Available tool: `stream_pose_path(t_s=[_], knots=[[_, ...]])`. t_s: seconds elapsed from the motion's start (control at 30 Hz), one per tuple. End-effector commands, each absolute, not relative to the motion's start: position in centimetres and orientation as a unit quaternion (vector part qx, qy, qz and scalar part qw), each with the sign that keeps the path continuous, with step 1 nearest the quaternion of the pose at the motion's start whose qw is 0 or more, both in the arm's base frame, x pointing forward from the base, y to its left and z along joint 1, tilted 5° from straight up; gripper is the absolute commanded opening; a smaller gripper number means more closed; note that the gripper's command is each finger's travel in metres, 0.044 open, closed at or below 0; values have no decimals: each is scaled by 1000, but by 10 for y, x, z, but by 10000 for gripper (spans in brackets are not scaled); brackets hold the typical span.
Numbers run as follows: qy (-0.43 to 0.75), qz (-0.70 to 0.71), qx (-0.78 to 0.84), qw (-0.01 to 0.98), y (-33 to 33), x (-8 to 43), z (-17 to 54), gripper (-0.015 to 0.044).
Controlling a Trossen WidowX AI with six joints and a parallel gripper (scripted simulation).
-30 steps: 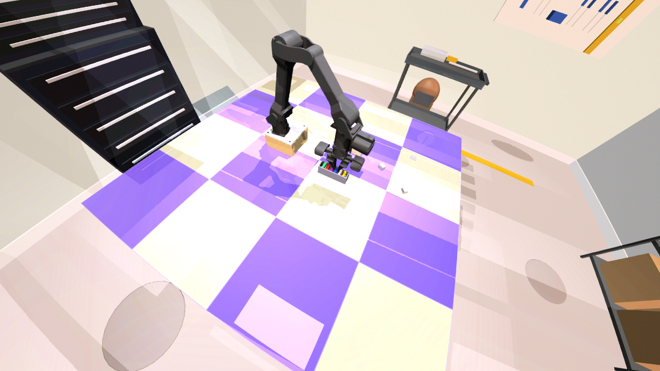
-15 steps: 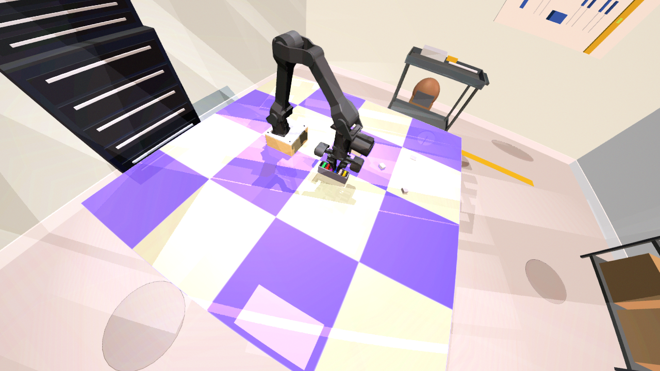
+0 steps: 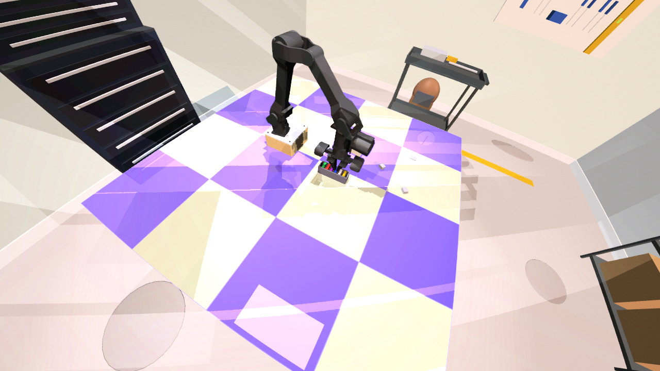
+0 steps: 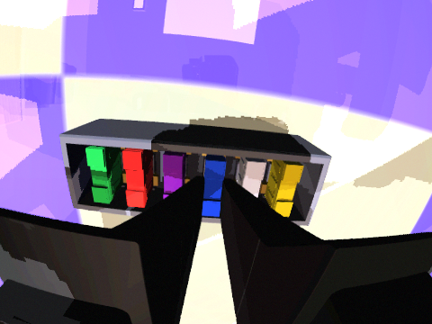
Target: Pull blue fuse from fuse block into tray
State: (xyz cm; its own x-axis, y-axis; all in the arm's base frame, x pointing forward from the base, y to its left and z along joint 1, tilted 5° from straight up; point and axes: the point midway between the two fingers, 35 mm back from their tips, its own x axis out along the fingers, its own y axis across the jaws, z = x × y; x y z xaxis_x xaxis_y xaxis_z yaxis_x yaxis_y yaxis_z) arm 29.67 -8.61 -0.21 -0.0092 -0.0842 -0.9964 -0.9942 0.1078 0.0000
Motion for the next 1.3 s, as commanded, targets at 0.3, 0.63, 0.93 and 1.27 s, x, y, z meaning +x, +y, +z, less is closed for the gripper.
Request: stream_pose_path(t_s=[0.3,0.63,0.93,1.27], knots=[[548,452,-492,503,-85,297,4,0],[548,453,-492,503,-85,297,9,0],[548,453,-492,503,-85,297,14,0],[547,453,-492,503,-84,297,19,0]])
